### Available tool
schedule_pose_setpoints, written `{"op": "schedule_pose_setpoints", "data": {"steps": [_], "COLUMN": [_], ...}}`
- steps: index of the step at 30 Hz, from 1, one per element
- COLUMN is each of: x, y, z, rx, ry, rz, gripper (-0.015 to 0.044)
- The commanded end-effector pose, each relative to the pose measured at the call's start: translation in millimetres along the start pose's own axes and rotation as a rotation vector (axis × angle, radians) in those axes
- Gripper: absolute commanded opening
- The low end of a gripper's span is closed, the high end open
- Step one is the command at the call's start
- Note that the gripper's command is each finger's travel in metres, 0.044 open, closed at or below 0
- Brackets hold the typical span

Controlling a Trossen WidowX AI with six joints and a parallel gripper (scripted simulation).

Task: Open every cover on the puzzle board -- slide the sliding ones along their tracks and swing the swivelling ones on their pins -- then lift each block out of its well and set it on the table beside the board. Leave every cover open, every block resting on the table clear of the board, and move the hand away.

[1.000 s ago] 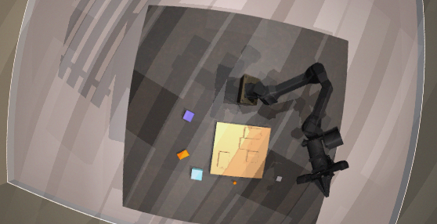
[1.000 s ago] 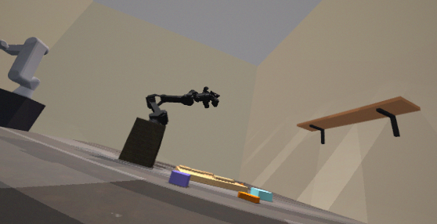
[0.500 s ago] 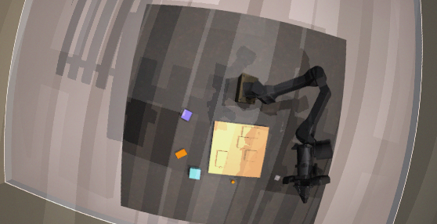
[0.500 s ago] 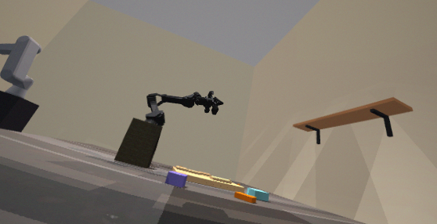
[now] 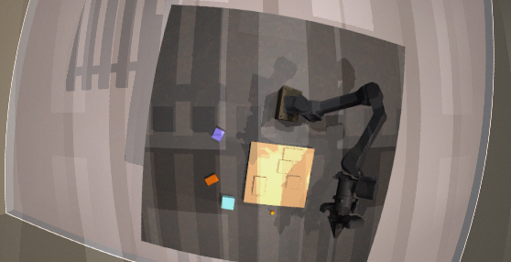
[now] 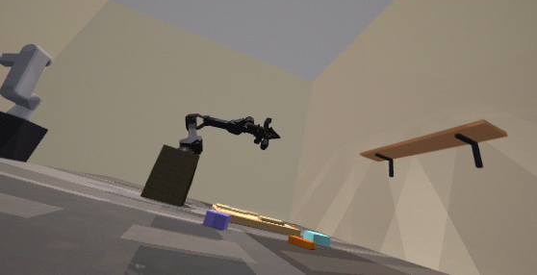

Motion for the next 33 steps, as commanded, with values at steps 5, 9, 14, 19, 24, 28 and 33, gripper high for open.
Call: {"op": "schedule_pose_setpoints", "data": {"steps": [5, 9, 14, 19, 24, 28, 33], "x": [-11.4, -15.8, -20.1, -22.9, -24.3, -24.3, -22.6], "y": [28.1, 42.2, 60.7, 79.3, 98.2, 113.2, 132.5], "z": [10.9, 16.2, 22.6, 28.6, 34.2, 38.2, 43.3], "rx": [-0.126, -0.191, -0.275, -0.360, -0.448, -0.519, -0.597], "ry": [0.038, 0.063, 0.101, 0.144, 0.194, 0.239, 0.299], "rz": [-0.152, -0.226, -0.322, -0.416, -0.510, -0.584, -0.677], "gripper": [0.0000, 0.0000, 0.0000, 0.0000, 0.0000, 0.0000, 0.0000]}}
Point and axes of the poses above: the point midway between the two fingers, 35 mm back from their tips, its own x axis back along the fingers, its own y axis across the jaws, z = x × y, the point moved 7 cm from there along x, back along the fingers, and after that the axes turned 5 degrees about -x, right-handed, at the moved point
